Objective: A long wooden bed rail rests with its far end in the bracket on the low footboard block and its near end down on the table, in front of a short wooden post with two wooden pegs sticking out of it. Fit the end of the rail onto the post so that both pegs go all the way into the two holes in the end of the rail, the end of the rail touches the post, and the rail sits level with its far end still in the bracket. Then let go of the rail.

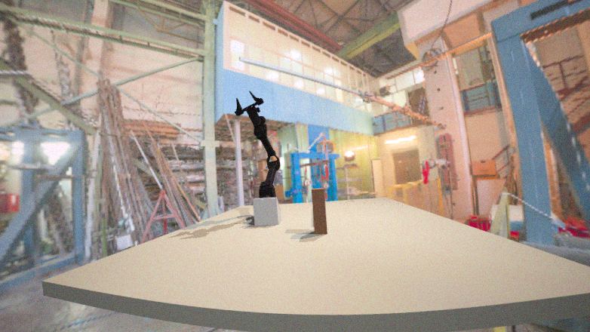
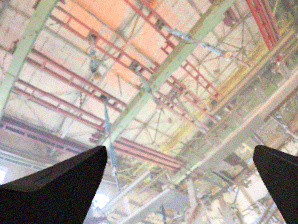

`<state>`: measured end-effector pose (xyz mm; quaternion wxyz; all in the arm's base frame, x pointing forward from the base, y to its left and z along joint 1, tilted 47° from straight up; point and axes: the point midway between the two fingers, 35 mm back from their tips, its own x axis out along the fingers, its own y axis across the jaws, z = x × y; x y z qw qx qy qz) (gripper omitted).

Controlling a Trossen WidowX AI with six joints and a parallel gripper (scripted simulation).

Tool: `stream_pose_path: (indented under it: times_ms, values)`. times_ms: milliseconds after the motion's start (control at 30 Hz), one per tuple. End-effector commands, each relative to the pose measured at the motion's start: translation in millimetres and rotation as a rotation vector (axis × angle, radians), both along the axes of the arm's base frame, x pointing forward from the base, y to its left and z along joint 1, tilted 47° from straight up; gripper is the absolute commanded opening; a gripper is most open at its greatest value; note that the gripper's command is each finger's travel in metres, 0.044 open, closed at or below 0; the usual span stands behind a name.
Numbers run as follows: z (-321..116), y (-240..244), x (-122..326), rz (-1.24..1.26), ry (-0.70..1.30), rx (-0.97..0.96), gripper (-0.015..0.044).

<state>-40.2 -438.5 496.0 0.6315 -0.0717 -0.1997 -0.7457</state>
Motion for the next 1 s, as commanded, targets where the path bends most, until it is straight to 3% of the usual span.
stream_pose_path:
  times_ms: [0, 167, 400, 667, 967]
  values:
    - [-37.8, -22.3, 38.7, 0.083, 0.115, 0.138, 0.0440]
    - [-75.8, -36.6, 89.7, 0.226, 0.134, 0.230, 0.0440]
    - [-120.0, -44.6, 134.6, 0.326, 0.308, 0.368, 0.0440]
    - [-219.4, -30.8, 230.7, 0.605, 0.728, 0.591, 0.0440]
    - [-326.5, 36.4, 321.5, 1.019, 1.216, 0.692, 0.0440]
